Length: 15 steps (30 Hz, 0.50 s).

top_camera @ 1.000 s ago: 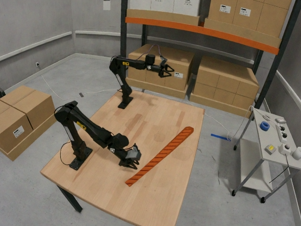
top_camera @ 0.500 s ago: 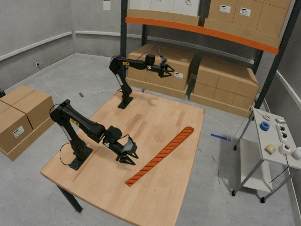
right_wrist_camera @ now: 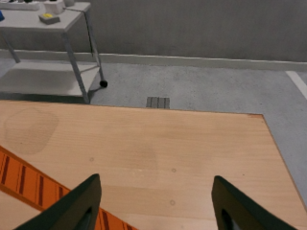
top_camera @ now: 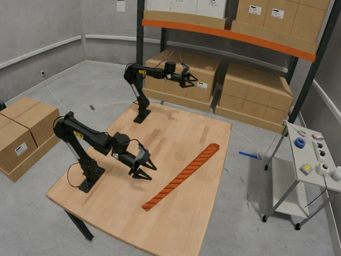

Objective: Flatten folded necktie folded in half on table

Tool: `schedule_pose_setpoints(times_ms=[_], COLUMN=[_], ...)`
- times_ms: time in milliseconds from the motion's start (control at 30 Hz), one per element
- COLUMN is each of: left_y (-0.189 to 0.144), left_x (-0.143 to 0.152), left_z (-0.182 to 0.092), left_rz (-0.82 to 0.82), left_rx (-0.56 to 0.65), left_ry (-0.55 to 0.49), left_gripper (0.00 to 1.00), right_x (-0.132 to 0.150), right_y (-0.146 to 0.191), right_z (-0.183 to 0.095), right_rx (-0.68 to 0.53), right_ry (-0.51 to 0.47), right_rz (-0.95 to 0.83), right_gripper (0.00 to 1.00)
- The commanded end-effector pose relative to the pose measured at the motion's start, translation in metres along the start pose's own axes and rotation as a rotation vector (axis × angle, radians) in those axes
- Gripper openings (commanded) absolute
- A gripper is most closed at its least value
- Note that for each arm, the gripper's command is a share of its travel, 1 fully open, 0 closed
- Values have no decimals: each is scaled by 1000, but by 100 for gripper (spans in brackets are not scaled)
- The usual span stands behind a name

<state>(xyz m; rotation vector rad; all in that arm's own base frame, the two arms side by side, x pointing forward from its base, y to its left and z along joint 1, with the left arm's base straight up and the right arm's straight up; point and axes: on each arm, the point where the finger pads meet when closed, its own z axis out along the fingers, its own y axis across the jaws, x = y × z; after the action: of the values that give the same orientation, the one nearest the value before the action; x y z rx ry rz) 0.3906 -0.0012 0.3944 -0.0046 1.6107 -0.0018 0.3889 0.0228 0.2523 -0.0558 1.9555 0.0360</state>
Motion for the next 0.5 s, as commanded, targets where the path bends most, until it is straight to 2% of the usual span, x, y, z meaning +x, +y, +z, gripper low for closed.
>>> schedule_pose_setpoints(times_ms=[0,400,467], left_y=[2,2,2], left_x=[-6,-6,-6], left_z=[-7,-7,-7], left_rz=[5,5,5], left_rx=[1,1,1], left_ry=[-23,-23,-23], left_gripper=[100,100,100], right_x=[-34,-86,-86], right_y=[-7,-15,-15], right_z=[-15,-39,-39], right_rx=[20,38,38], right_ry=[-88,-233,-233], right_rz=[-3,6,6], right_gripper=[64,77,77])
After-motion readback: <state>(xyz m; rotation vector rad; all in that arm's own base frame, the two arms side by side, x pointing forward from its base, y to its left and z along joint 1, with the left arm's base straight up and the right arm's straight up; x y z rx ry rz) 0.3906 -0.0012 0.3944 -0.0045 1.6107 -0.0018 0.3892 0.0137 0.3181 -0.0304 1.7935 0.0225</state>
